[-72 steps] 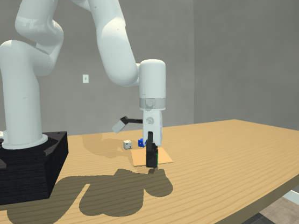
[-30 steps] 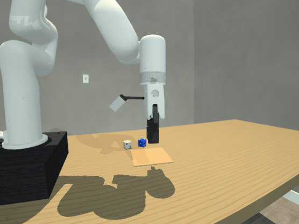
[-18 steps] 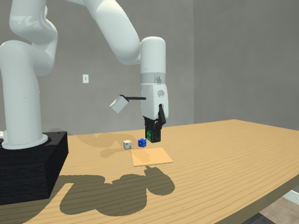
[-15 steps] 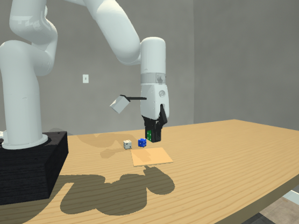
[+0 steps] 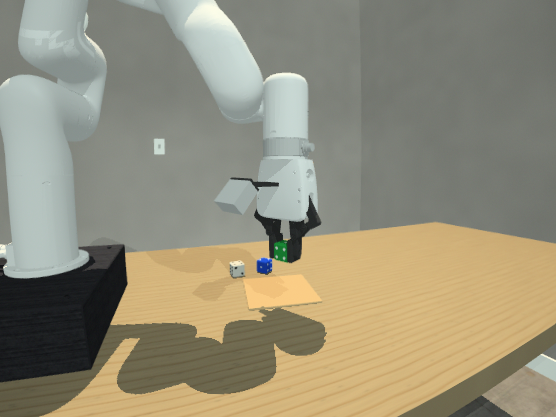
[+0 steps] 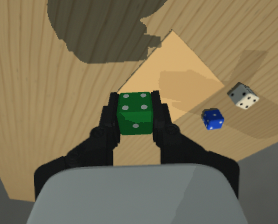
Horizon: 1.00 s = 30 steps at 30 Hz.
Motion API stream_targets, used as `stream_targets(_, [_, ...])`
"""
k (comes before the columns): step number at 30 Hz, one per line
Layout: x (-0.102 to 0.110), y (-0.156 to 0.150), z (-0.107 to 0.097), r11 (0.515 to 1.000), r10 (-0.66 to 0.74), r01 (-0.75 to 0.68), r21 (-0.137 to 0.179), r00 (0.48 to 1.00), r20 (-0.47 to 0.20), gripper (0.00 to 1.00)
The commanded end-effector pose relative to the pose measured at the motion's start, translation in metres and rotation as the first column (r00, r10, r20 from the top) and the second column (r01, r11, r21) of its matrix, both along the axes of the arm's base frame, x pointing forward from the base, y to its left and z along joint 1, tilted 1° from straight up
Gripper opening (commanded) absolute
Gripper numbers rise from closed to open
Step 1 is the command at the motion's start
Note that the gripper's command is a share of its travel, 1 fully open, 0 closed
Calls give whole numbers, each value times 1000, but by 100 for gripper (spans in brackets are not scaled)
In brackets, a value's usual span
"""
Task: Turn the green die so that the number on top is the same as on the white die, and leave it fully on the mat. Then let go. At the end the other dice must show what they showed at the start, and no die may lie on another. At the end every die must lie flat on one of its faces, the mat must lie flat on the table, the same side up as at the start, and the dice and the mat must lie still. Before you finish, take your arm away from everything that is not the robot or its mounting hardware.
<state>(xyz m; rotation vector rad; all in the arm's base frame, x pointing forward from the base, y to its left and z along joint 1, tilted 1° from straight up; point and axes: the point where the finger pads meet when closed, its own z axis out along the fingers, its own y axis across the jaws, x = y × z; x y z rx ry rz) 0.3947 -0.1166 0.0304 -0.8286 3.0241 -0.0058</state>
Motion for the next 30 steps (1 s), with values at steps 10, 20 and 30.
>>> stream_targets(10, [7,12,0,921,391,-391,-4,921,1,27])
stream_targets(20, [11,20,-1,784,621,-621,-5,784,-1,27])
stream_targets(30, [14,28,-2,598,801,-801,-6,598,-3,27])
